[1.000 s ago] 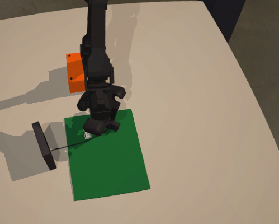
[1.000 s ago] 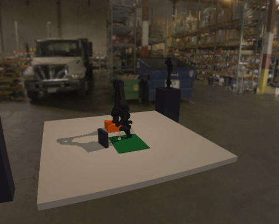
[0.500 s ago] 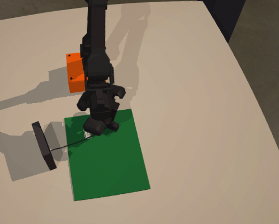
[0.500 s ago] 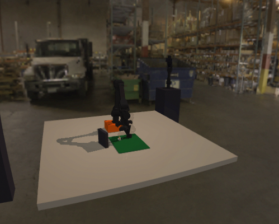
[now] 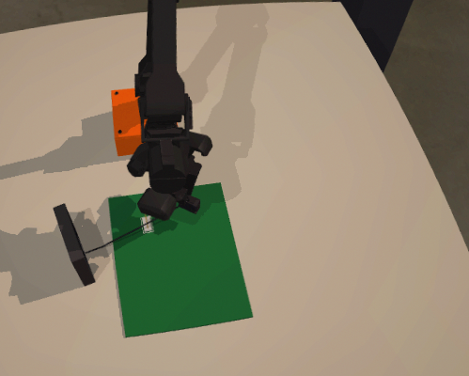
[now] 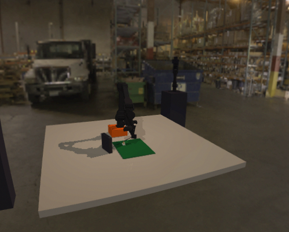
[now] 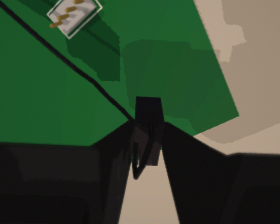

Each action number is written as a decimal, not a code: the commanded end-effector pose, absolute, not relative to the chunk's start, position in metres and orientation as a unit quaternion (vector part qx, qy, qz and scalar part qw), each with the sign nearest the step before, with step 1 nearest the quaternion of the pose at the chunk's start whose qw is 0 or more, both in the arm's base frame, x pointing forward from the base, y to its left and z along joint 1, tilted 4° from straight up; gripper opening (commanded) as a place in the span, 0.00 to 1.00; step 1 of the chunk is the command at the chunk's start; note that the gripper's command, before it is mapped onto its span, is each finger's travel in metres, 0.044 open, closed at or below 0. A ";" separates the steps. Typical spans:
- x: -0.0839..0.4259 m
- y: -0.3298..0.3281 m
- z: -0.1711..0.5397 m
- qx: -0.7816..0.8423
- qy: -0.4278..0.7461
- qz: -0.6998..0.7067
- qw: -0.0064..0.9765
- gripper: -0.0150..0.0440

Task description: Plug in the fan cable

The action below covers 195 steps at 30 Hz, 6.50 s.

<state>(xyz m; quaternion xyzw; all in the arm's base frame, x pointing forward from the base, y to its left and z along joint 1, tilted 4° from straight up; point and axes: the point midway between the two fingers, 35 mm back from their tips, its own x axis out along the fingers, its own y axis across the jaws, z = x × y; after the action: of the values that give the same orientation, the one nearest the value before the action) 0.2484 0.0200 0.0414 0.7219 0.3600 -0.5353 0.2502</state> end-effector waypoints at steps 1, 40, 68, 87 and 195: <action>0.250 0.019 0.058 0.726 0.359 -0.529 0.254 0.25; 0.256 0.015 0.104 0.561 0.520 -0.416 0.492 0.25; 0.275 0.015 0.105 0.256 0.664 -0.203 0.673 0.25; 0.282 0.016 0.084 0.198 0.623 -0.232 0.720 0.25; 0.247 0.040 0.074 0.068 0.085 -0.320 0.941 0.25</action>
<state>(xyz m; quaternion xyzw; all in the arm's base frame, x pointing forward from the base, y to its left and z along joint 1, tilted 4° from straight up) 0.2491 0.0396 0.0719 0.0623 0.0953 -0.3201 0.9405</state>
